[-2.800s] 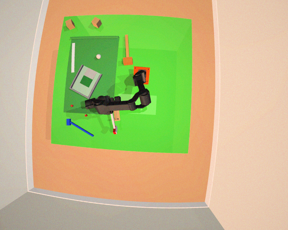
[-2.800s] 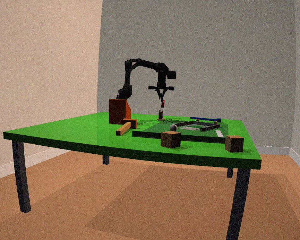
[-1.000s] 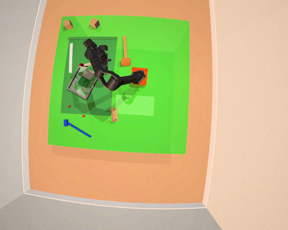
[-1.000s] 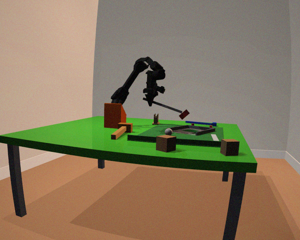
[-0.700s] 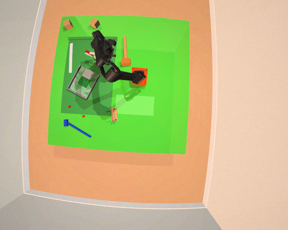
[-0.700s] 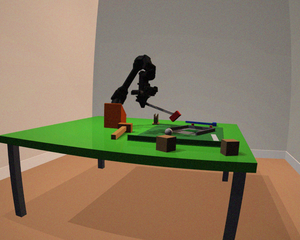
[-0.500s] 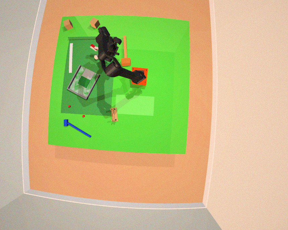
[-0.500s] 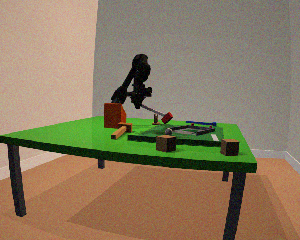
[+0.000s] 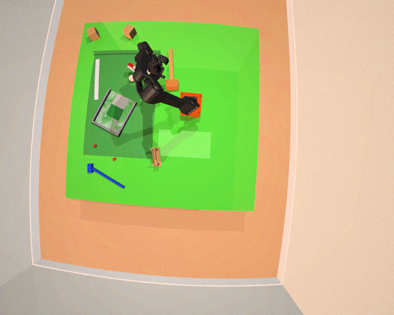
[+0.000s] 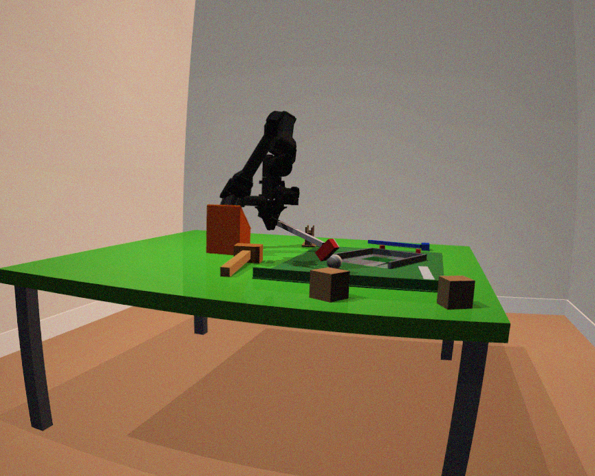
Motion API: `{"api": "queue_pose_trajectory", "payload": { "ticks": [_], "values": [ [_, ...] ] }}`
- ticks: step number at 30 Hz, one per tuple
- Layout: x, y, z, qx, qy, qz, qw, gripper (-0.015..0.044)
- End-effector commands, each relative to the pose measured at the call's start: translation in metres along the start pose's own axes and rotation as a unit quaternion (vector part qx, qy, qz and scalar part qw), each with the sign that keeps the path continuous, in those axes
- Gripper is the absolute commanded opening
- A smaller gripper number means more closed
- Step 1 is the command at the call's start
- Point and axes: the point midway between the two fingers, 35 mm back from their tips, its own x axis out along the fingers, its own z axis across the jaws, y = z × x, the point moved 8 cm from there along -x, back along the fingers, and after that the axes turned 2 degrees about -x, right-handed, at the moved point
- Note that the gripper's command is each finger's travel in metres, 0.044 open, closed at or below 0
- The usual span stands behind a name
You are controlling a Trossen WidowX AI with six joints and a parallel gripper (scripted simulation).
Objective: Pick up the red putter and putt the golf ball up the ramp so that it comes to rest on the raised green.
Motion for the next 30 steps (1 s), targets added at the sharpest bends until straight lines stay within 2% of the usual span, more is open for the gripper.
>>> {"api": "queue_pose_trajectory", "payload": {
  "ticks": [1,19,30],
  "values": [
    [0.003,-0.001,-0.001,0.001,-0.001,-0.007,1.0,0.0],
    [0.031,0.0,0.0,0.001,-0.002,-0.007,1.0,0.0],
    [0.028,-0.001,-0.001,-0.001,0.001,-0.005,1.0,0.0]
  ]
}}
